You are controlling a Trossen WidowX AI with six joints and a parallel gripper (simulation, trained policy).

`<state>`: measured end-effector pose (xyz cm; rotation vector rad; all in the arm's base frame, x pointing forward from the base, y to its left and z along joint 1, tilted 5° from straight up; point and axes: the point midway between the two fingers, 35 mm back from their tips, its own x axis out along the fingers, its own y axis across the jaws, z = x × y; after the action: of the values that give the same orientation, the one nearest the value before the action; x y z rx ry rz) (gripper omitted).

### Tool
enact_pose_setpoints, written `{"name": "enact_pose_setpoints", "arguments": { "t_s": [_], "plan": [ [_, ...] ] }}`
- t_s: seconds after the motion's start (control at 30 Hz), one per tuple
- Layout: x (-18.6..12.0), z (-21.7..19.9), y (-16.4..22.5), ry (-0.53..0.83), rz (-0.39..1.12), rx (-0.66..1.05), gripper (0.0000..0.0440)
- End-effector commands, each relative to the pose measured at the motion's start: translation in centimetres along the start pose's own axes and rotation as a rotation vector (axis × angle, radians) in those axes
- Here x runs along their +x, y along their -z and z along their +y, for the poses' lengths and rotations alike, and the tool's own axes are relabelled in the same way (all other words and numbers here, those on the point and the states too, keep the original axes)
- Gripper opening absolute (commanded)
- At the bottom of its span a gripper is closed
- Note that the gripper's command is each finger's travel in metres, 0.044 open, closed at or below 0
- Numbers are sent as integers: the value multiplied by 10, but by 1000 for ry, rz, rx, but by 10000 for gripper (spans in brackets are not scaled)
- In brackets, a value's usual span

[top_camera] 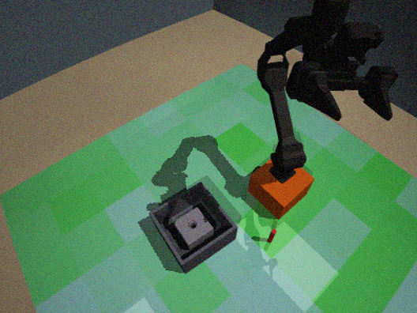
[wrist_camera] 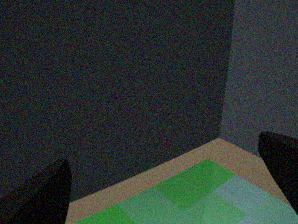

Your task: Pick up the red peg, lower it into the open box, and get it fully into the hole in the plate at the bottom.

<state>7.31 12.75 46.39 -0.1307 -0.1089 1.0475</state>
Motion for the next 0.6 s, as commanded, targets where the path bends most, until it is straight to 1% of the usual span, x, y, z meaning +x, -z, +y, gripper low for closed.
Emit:
{"name": "enact_pose_setpoints", "arguments": {
  "t_s": [0.0,0.27,0.57],
  "plan": [
    [17,-5,24,50,102,96,440],
    [38,-18,73,158,280,293,440],
    [50,-32,128,302,466,511,440]
  ]
}}
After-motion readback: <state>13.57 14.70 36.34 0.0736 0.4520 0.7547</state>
